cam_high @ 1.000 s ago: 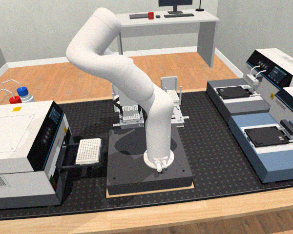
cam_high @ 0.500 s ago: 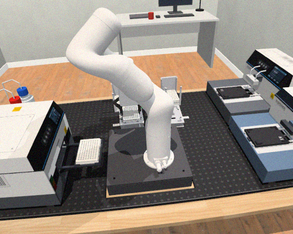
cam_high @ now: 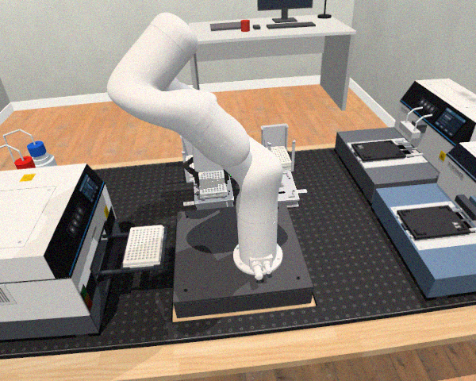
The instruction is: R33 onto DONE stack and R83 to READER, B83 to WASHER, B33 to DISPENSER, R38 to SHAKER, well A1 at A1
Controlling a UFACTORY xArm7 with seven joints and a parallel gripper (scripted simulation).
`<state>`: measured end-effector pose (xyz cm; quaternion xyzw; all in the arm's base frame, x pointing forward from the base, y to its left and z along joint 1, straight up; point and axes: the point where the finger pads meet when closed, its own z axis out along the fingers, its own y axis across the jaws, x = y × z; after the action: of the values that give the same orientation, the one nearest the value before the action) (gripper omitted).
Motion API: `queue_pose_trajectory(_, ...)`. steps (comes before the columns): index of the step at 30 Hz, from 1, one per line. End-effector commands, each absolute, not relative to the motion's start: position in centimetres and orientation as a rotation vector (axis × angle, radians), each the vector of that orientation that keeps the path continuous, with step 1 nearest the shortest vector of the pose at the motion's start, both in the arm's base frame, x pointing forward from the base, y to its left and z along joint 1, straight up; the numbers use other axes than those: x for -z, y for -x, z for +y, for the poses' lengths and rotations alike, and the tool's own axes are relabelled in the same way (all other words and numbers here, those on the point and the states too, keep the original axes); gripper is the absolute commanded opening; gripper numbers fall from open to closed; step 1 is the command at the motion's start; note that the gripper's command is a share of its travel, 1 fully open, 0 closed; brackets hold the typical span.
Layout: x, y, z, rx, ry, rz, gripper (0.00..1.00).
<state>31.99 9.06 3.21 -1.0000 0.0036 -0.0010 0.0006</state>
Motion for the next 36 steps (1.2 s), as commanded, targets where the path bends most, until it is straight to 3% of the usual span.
queue_pose_trajectory(1, -3.4, -32.1, 9.1, 0.007, 3.139, 0.012, 0.0)
queue_pose_trajectory(36, -5.1, -32.1, 9.1, 0.007, 3.139, 0.012, 0.0)
